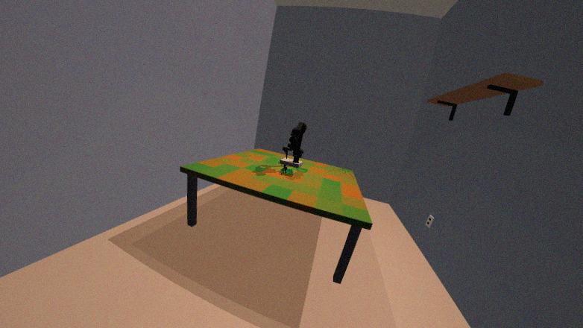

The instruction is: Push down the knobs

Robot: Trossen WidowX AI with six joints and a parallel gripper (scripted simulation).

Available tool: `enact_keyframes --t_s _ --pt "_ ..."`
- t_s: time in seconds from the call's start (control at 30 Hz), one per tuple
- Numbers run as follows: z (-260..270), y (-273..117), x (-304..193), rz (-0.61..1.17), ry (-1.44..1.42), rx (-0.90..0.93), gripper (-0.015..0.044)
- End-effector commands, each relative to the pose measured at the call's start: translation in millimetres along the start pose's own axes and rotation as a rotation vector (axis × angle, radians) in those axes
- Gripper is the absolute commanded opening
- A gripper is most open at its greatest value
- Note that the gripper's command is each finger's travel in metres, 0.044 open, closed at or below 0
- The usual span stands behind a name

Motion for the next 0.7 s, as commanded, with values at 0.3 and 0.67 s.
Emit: enact_keyframes --t_s 0.3,0.67 --pt "-21.8 7.4 45.9 -0.016 0.005 -0.002 0.0440" --pt "-21.8 7.4 45.9 -0.016 0.005 -0.002 0.0440"
Point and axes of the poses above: the point midway between the two fingers, 35 mm back from their tips, its own y axis out along the fingers, its own z axis across the jaws, x = y × z, the point moved 1 cm from there along -y, back along the fingers, and after that the axes turned 3 degrees about -y, right-handed, at the moved point
